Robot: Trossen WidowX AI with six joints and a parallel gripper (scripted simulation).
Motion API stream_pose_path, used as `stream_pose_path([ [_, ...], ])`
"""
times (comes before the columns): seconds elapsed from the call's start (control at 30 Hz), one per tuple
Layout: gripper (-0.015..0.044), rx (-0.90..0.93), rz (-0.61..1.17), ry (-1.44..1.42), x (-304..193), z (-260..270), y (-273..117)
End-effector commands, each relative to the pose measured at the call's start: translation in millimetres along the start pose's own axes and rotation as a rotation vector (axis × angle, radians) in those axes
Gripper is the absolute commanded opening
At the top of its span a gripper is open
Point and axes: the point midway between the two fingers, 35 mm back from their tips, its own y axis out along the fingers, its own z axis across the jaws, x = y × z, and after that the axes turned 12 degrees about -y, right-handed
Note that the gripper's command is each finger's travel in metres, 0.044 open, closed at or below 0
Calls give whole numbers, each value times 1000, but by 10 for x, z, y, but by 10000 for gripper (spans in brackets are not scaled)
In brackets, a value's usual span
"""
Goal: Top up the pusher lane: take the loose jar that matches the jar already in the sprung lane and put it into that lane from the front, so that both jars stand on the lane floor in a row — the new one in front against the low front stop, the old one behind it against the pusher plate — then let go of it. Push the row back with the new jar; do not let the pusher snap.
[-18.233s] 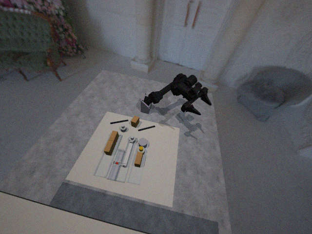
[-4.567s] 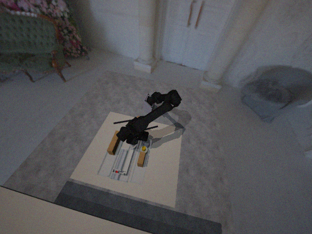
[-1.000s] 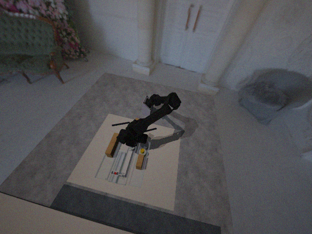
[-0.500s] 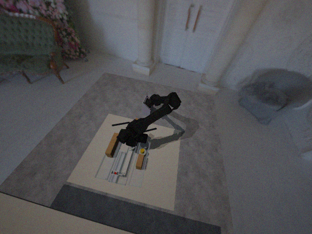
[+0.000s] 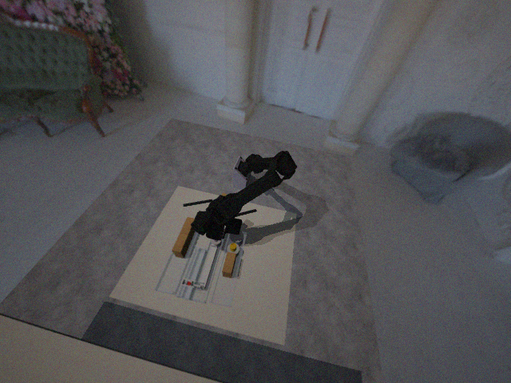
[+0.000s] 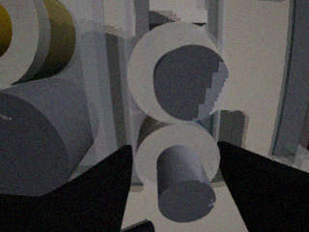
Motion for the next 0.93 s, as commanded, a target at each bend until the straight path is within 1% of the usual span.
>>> stream_pose_path([
  [0.0, 308, 1, -1, -4, 1, 0, -9],
  [0.2, 308, 0, -1, -4, 0, -3, -190],
  [0.47, 308, 0, 0, -3, -33, 1, -203],
  [0.9, 308, -1, 2, -1, -457, 67, -216],
])
